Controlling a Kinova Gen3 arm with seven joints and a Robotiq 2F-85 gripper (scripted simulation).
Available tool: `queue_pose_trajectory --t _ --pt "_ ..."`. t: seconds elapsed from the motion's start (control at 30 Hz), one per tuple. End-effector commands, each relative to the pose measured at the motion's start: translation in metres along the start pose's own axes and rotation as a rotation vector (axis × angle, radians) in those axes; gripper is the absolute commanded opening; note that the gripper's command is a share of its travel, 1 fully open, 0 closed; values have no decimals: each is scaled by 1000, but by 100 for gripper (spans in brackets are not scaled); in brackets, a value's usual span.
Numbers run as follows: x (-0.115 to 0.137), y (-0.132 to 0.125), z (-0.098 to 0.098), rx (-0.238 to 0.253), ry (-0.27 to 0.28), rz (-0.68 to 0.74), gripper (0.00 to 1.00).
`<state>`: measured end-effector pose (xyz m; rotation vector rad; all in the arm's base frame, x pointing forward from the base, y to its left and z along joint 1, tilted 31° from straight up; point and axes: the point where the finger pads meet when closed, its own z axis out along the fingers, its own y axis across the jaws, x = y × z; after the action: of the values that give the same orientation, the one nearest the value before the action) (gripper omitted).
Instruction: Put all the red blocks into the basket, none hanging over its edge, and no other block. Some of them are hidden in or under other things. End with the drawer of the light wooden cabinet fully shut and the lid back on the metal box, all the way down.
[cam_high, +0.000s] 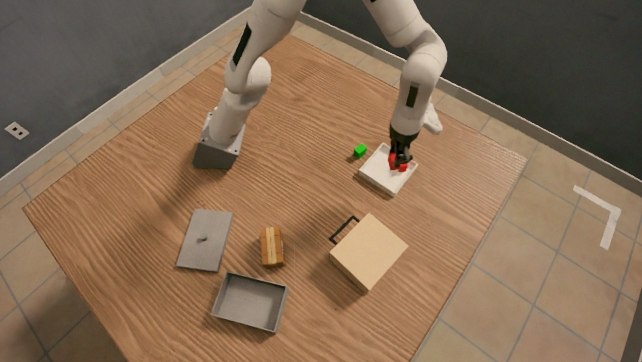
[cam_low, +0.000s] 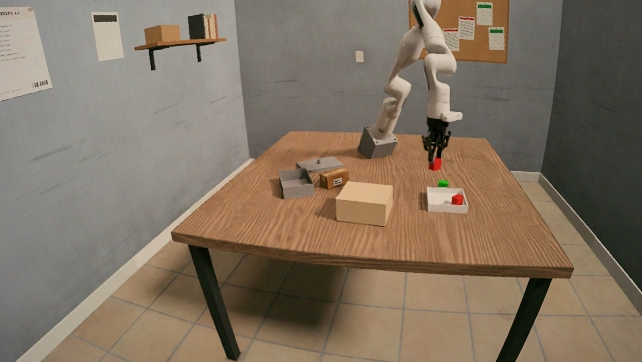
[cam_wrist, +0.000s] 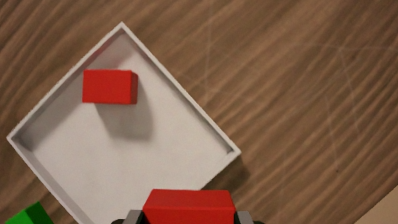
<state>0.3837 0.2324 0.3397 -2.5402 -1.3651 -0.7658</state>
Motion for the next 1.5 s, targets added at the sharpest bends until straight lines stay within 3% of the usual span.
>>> queue_pose_trajectory --t 0.0,1.47 --pt "7 -6 0 6 -3 6 10" --pt "20 -13 2 4 7 33 10"
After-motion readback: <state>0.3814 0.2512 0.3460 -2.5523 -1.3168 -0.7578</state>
